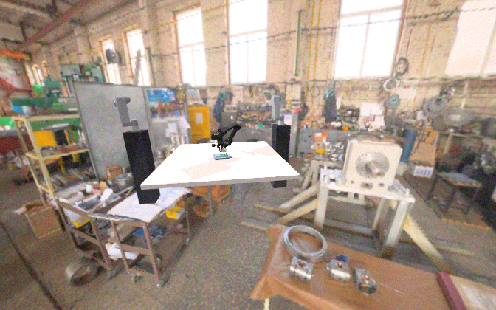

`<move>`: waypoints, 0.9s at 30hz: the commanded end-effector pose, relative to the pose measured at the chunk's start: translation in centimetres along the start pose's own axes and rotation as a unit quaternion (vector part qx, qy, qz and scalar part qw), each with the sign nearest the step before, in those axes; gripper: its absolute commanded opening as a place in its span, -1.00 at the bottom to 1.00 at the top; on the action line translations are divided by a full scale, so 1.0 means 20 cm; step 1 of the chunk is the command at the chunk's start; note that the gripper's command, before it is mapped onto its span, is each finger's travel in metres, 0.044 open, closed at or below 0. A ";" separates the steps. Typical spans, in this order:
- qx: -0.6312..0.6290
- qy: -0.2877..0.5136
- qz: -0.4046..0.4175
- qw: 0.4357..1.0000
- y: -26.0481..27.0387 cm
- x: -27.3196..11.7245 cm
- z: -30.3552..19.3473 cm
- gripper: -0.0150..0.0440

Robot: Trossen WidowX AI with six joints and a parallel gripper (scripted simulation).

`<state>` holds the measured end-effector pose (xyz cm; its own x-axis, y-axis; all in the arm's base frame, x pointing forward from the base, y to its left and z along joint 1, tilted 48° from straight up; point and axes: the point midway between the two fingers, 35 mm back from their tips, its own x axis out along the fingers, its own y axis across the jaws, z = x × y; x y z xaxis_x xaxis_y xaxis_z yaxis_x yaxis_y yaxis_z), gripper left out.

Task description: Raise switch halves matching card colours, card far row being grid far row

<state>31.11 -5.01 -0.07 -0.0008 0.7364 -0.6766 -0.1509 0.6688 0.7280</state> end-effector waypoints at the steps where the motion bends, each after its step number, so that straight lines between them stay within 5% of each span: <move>1: 0.002 -0.003 0.001 1.000 0.00 0.03 0.00 -0.49; 27: 0.002 -0.003 0.001 1.000 0.00 0.10 0.00 -0.49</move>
<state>30.99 -3.51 -1.44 0.0019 0.7369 -0.6760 -0.1498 0.6686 0.7284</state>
